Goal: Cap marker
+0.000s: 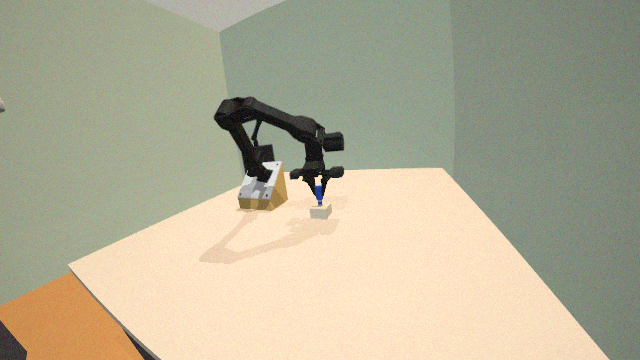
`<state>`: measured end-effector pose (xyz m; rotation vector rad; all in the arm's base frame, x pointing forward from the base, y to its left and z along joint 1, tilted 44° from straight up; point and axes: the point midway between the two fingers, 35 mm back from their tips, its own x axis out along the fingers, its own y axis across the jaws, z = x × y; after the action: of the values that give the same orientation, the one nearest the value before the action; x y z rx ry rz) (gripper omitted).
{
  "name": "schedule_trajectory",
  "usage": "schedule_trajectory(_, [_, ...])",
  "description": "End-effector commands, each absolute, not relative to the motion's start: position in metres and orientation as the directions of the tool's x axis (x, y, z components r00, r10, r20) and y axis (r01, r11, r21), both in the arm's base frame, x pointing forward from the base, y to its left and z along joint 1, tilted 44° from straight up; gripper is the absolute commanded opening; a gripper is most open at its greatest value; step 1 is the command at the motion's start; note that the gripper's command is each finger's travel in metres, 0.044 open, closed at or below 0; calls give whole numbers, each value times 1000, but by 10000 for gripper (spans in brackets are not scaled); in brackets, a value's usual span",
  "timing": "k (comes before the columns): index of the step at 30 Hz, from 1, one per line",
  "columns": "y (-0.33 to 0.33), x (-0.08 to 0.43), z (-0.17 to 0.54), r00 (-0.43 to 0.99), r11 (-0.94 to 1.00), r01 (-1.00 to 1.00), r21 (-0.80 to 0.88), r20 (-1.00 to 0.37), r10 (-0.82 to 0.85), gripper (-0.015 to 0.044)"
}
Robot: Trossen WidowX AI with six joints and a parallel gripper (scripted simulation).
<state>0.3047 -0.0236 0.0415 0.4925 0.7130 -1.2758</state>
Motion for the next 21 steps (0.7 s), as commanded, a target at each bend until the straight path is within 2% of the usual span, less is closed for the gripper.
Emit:
schedule_trajectory(1, [-24, 305, 42, 128, 236, 970, -52, -719, -683, 26])
schedule_trajectory(16, [-24, 305, 42, 128, 236, 970, -52, -719, -683, 420])
schedule_trajectory(17, [-24, 305, 42, 128, 236, 970, -52, -719, -683, 440])
schedule_trajectory(21, [3, 302, 67, 127, 237, 970, -52, -722, -680, 440])
